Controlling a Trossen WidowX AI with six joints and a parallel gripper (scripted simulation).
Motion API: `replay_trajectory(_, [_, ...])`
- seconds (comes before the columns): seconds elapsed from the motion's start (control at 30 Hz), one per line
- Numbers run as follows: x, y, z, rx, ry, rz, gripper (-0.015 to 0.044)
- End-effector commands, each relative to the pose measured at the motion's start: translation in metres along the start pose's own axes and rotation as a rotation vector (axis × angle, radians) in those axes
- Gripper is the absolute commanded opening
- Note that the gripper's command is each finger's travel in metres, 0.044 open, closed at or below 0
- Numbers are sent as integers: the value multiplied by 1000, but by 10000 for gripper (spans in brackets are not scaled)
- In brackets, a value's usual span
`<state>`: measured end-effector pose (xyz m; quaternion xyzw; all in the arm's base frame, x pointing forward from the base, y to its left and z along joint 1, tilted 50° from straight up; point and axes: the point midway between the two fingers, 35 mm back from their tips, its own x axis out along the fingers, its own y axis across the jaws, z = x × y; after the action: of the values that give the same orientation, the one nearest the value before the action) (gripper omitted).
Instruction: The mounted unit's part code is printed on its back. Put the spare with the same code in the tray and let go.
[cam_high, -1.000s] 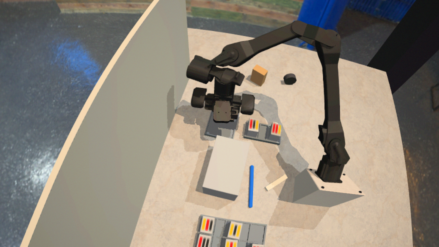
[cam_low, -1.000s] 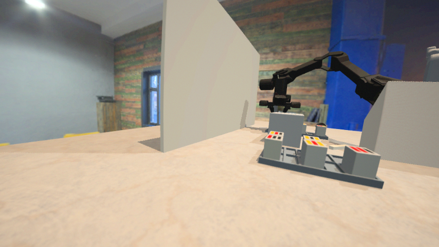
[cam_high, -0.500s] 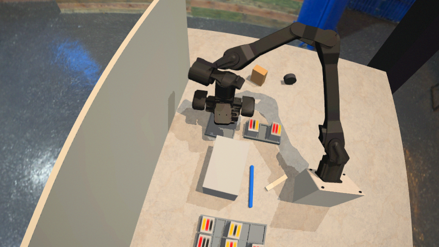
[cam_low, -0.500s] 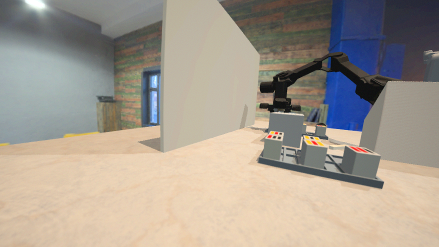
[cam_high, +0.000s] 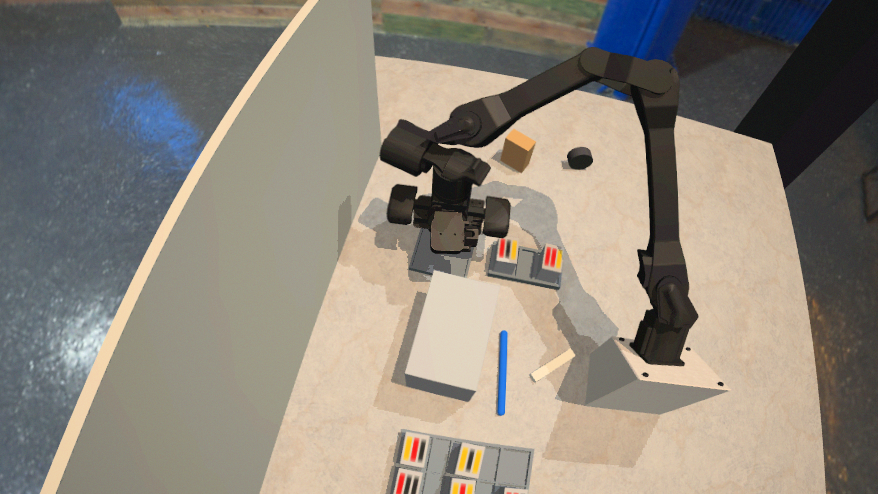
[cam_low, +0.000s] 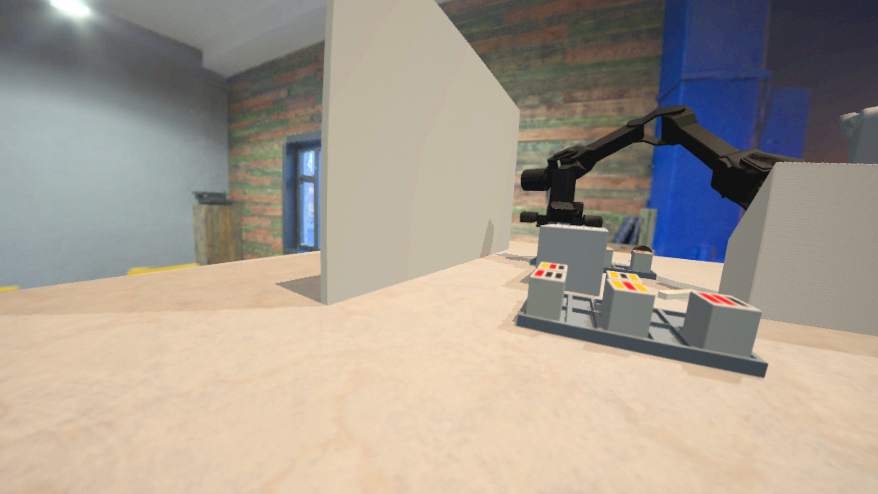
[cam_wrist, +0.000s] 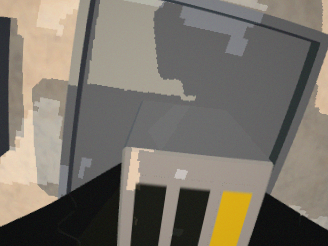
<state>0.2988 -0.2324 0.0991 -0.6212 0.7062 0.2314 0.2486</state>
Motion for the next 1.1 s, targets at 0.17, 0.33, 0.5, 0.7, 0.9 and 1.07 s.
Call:
replay_trajectory(0.17, [-1,0,0,0,0,-1,184])
replay_trajectory(0.33, [-1,0,0,0,0,-1,315])
replay_trajectory(0.5, [-1,0,0,0,0,-1,440])
replay_trajectory(0.7, [-81,-4,3,-6,-14,-1,440])
replay_trajectory(0.9, [-107,0,2,-8,-9,-1,440])
replay_trajectory(1.07, [-107,0,2,-8,-9,-1,440])
